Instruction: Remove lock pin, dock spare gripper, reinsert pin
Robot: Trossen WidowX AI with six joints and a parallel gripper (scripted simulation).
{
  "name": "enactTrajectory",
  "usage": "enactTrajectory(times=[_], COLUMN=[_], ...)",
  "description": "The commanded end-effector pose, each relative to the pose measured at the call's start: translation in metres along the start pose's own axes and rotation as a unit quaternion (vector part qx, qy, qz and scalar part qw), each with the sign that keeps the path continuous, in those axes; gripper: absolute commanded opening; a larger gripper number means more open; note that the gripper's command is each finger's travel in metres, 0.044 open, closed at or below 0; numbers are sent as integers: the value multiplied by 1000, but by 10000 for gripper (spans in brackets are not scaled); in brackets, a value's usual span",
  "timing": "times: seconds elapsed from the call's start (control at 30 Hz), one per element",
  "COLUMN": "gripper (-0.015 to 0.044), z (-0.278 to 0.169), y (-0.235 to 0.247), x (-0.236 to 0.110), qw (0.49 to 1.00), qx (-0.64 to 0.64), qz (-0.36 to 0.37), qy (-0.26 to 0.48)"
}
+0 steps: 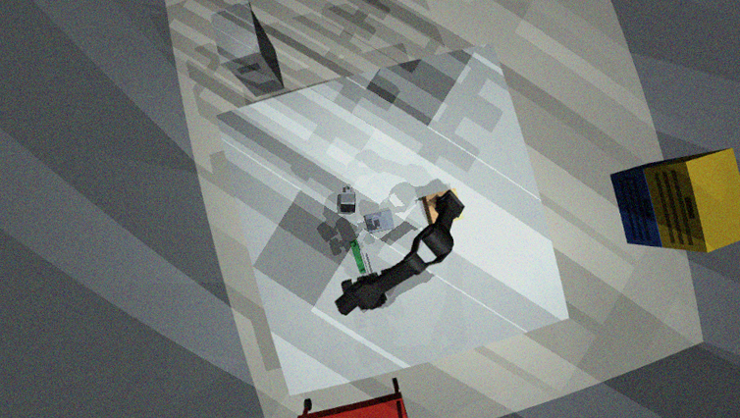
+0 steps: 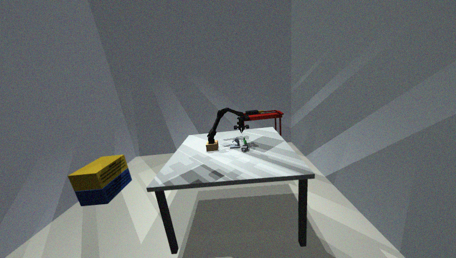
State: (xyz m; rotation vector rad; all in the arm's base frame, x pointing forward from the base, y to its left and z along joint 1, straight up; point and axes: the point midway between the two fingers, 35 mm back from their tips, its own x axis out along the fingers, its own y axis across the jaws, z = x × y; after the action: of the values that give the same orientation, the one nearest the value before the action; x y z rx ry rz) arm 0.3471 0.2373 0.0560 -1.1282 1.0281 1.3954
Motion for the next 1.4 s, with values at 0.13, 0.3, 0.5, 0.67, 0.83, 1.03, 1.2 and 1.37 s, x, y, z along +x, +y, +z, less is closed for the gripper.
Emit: enactTrajectory(times=[0.13,0.3,0.5,0.67,0.83,1.03,1.2,1.37], gripper=[0,0,0,0,0,0,0,0], z=[10,12,11,10,8,7,5,4], y=[-17,-22,-23,-23,-23,-24,-24,-24], x=[2,3,10,18,26,34,41,48], qw=[1000,1000,1000,1000,1000,1000,1000,1000], qx=[-16,-20,-21,-21,-21,-22,-22,-22], qz=[3,4,2,0,0,-1,-2,-3], qy=[0,0,0,0,0,-1,-1,-1])
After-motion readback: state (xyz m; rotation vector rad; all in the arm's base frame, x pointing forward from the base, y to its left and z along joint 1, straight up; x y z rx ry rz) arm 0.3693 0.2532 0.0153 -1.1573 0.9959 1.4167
